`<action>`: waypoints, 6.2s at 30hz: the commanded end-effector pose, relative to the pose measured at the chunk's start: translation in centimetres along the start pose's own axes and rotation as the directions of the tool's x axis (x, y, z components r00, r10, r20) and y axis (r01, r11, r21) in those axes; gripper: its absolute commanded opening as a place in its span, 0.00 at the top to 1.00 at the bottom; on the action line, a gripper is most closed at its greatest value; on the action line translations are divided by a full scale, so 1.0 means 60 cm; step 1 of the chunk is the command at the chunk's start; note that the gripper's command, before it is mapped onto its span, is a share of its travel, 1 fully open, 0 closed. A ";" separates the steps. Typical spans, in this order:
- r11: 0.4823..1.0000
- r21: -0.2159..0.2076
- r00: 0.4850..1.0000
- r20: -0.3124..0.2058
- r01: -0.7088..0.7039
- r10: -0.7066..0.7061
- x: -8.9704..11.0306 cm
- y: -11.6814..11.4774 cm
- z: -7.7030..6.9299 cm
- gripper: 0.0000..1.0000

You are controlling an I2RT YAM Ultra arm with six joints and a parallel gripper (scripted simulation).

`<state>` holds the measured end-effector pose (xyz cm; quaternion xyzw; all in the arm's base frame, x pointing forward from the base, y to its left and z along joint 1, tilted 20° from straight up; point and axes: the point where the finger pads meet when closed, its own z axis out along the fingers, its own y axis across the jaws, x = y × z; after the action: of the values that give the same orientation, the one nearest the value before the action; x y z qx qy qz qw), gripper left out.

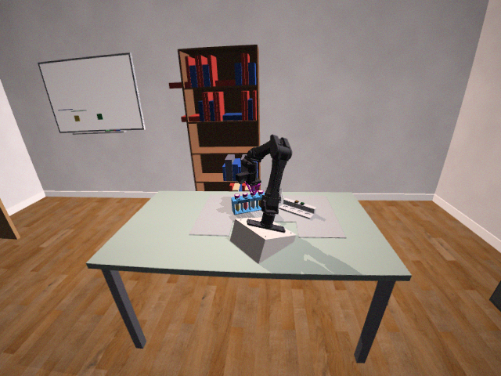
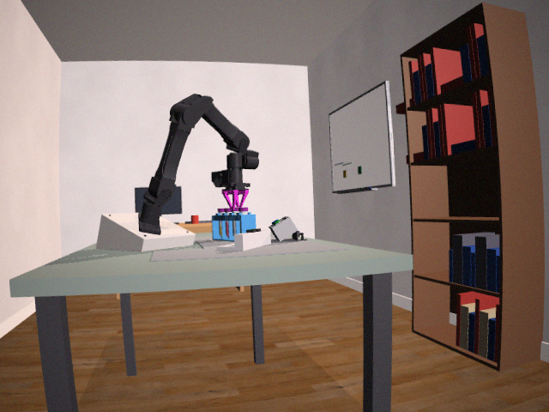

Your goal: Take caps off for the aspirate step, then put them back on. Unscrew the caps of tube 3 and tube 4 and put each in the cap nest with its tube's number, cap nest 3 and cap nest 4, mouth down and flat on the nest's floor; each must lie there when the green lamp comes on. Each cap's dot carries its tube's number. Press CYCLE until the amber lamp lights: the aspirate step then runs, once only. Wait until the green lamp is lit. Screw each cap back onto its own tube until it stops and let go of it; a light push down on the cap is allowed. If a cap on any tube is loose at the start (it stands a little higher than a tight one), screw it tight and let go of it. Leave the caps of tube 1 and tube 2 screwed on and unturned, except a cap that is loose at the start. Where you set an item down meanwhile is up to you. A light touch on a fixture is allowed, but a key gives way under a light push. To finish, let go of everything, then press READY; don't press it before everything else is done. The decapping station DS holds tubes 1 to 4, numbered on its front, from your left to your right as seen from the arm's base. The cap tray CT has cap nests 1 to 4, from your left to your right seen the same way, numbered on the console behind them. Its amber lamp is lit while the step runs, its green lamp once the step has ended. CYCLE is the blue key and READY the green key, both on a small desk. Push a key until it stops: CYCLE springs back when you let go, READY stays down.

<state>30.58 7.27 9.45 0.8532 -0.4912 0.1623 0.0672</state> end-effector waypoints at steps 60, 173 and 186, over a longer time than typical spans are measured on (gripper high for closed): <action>-0.513 -0.005 -0.513 0.011 -0.858 0.858 0.001 -0.004 -0.004 0.51; 0.946 0.011 0.946 0.003 -0.323 0.323 0.000 -0.004 -0.006 1.00; 0.995 0.011 0.995 0.000 -0.098 0.098 0.000 -0.004 -0.006 1.00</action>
<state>30.59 7.33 9.49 0.8177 -0.5481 0.1671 0.0557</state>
